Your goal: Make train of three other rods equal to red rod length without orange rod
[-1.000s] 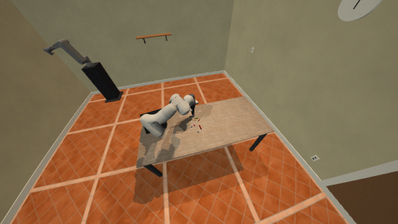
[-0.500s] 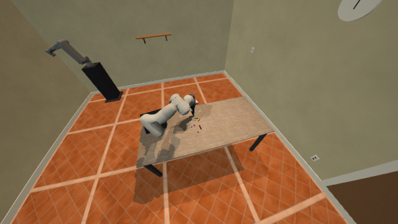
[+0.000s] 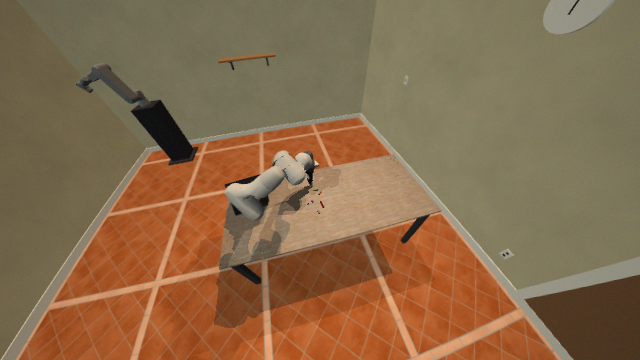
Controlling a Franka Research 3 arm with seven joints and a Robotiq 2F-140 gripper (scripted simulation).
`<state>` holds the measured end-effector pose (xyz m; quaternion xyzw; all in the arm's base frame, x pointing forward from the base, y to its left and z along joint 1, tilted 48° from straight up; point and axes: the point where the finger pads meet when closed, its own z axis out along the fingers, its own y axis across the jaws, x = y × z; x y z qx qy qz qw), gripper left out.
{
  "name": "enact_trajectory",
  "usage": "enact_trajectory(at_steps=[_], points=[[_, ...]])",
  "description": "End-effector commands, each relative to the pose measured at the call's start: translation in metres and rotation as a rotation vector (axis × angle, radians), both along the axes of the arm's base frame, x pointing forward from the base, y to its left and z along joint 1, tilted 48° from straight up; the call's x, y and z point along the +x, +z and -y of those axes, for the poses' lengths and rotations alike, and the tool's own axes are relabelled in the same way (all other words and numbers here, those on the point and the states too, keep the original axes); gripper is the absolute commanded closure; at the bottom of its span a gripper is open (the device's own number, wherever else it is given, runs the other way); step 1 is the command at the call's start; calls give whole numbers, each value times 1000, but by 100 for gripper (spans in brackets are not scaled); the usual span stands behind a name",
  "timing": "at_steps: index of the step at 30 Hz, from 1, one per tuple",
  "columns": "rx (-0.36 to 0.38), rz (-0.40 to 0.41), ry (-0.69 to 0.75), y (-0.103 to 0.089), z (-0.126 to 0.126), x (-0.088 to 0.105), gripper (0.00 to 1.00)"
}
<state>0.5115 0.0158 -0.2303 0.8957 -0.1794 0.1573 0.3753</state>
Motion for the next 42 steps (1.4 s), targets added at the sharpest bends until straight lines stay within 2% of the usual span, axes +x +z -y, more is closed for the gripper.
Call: enact_trajectory(at_steps=[1,11,23,30,38,40,42], points=[[0,3,-2,0,1,0,97],[0,3,-2,6,-6,-1,97],[0,3,-2,59,-64,-13,97],[0,3,-2,66,-72,-14,97],[0,4,-2,67,-72,-14,97],[0,24,-15,75,-65,-13,97],[0,24,-15,75,-65,-13,97]])
